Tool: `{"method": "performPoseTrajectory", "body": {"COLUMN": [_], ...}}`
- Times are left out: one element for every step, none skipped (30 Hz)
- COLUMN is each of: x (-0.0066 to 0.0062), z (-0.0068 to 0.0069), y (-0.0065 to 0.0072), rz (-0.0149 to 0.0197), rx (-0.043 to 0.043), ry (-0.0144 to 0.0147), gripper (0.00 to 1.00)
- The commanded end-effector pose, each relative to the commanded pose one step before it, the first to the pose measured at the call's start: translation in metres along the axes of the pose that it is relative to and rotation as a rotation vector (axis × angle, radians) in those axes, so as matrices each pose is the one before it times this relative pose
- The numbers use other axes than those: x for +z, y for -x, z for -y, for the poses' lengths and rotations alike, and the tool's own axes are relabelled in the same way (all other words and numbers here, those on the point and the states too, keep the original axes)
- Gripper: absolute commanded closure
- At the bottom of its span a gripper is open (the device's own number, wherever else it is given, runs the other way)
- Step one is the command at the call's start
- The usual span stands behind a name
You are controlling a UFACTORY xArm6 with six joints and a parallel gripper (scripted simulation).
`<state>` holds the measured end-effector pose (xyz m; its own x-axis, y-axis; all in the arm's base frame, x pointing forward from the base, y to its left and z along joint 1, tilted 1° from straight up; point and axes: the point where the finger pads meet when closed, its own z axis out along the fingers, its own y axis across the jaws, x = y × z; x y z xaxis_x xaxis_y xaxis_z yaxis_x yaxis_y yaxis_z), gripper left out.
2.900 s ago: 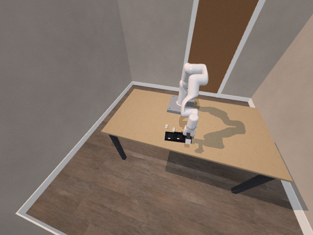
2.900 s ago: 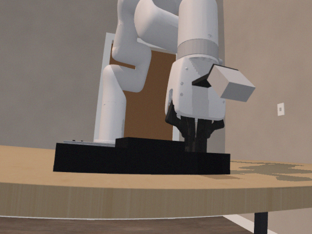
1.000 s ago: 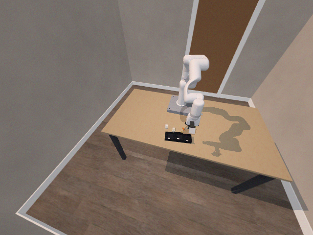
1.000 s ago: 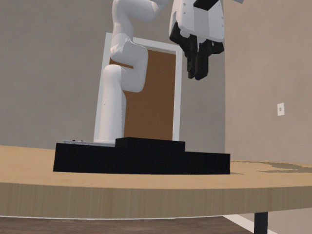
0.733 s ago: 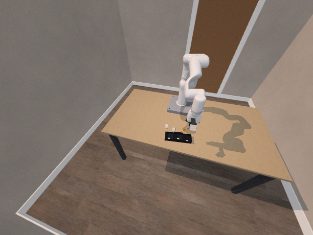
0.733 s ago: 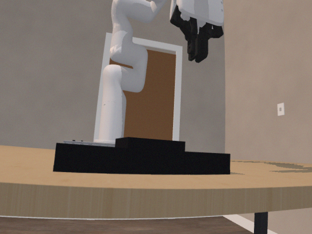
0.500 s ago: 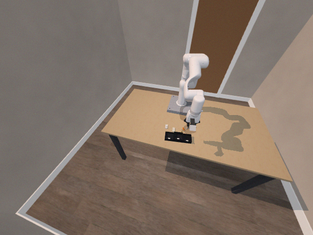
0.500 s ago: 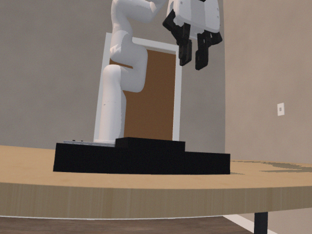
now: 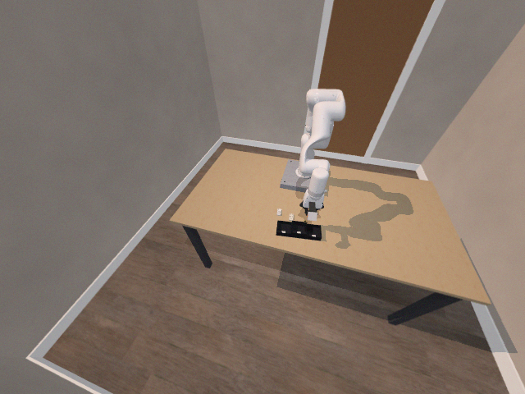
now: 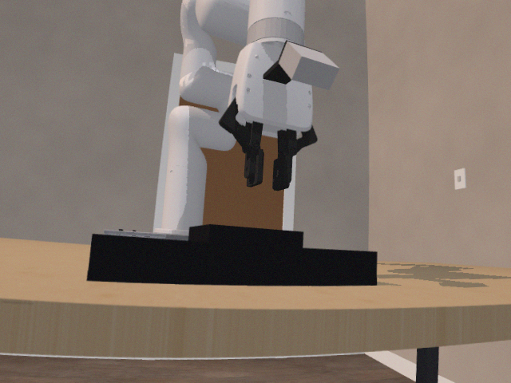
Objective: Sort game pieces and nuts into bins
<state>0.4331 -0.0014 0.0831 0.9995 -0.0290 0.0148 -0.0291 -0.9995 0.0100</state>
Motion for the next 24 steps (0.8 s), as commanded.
{"method": "performPoseTrajectory", "body": {"x": [0.02897,-0.00007,0.00002,0.00002,0.00001,0.00001,0.0,-0.00007,0.00003,0.0,0.0,0.00003,0.0,0.0,0.0,0.0,0.0,0.0,0.0,0.0,0.0,0.0,0.0,0.0], "z": [-0.01079,-0.00075,-0.00055,-0.00032,-0.00011,0.00005,0.00015,0.00023,0.00022,0.0,0.0,0.00021,0.0002,0.00019,0.00018,0.00017,0.00015,0.00014,0.00012,0.00011,0.00009,0.00008,0.00007,0.00006], "y": [0.01788,0.00131,0.00078,0.00027,-0.00019,-0.00046,-0.00054,-0.00045,-0.00037,0.0,0.0,-0.00019,-0.00014,-0.00014,-0.00014,-0.00014,-0.00014,-0.00014,-0.00013,-0.00012,-0.00011,-0.0001,-0.00009,-0.00008], "rz": [-0.00566,0.00002,0.0,0.0,0.0,-0.00001,-0.00001,0.0,-0.00002,0.0,0.0,0.0,0.0,0.0,0.0,0.0,0.0,0.0,0.0,0.0,0.0,0.0,0.0,0.0], "rx": [-0.00016,0.0,0.0,0.0,0.0,0.0,0.0,0.00001,0.0,0.0,0.0,0.0,0.0,0.0,0.0,0.0,0.0,0.0,0.0,0.0,0.0,0.0,0.0,0.0], "ry": [-0.00092,0.00002,0.0,0.0,0.0,0.0,0.0,0.00002,-0.00002,0.0,0.0,-0.00001,0.0,0.0,0.0,0.0,0.0,0.0,0.0,0.0,0.0,0.0,0.0,0.0], "gripper": [0.7,0.7,0.7,0.7,0.7,0.7,0.7,0.7,0.7,0.7,0.7,0.7,0.7,0.7,0.7,0.7,0.7,0.7,0.7,0.7,0.7,0.7,0.7,0.7]}}
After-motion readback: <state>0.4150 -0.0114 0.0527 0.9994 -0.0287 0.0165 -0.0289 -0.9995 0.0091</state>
